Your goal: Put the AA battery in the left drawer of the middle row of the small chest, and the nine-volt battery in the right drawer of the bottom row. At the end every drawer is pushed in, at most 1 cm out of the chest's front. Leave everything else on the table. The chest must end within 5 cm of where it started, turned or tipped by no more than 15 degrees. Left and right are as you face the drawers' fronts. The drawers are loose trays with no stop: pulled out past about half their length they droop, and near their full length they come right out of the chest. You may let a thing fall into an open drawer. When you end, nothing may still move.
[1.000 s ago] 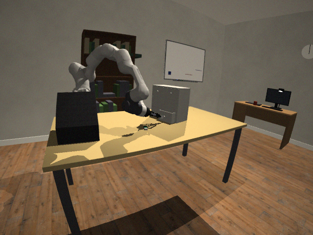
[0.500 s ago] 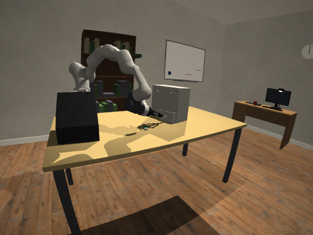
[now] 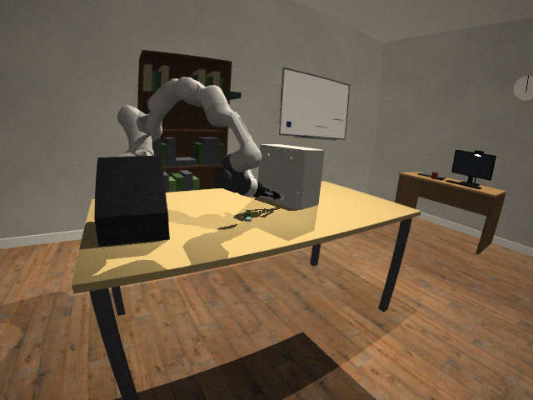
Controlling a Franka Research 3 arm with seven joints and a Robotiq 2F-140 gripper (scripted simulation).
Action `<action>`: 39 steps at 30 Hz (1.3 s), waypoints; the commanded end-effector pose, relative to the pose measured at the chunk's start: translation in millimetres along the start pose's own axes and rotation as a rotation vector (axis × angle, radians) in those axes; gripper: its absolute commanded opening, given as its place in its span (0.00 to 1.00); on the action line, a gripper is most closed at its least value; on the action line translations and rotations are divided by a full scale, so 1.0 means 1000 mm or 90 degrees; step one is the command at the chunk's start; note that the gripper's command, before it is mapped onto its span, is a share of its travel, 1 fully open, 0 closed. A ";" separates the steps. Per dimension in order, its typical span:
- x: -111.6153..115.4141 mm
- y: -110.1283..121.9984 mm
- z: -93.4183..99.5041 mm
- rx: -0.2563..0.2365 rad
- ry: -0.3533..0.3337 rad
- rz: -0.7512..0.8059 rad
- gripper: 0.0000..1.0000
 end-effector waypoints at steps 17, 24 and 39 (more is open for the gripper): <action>-0.006 0.001 -0.020 0.002 -0.001 -0.008 0.00; -0.008 0.001 -0.024 0.002 -0.001 -0.008 0.00; -0.008 0.001 -0.026 0.002 -0.001 -0.008 0.00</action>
Point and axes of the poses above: the point where the finger pads meet when closed, its own z axis back along the fingers, its own y axis across the jaws, x = y × z, the point moved 8 cm from there along z, back along the fingers, and after that the axes turned 2 degrees about z, right-handed, at the moved point
